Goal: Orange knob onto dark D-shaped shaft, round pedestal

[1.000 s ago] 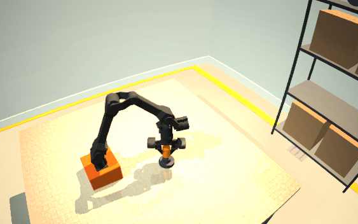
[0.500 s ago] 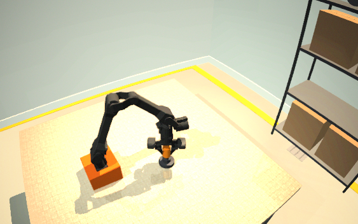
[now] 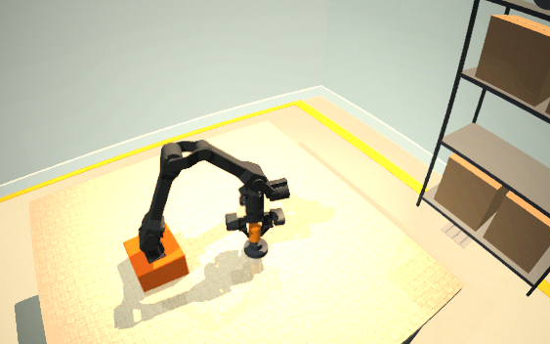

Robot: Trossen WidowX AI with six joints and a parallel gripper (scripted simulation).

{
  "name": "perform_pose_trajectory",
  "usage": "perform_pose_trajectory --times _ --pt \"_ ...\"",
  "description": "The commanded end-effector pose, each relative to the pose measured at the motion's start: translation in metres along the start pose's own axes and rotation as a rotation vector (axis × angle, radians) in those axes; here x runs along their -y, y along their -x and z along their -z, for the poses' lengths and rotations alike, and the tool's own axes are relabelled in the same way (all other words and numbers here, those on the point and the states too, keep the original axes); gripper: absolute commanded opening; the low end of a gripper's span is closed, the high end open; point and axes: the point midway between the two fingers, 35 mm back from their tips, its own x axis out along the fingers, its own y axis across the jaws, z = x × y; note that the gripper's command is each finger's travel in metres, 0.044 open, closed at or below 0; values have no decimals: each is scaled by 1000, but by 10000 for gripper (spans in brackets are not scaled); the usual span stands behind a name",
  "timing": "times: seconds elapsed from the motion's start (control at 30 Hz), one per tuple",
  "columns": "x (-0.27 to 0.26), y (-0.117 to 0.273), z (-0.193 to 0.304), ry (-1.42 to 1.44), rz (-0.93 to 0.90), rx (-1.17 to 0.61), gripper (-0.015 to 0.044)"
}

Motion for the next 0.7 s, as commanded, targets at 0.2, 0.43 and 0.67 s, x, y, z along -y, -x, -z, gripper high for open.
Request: perform_pose_trajectory --times 0.2,0.43,0.67 --pt "4 -3 0 40 6 -1 0" --pt "4 -4 0 40 6 -1 0" --pt "3 1 0 40 6 -1 0"
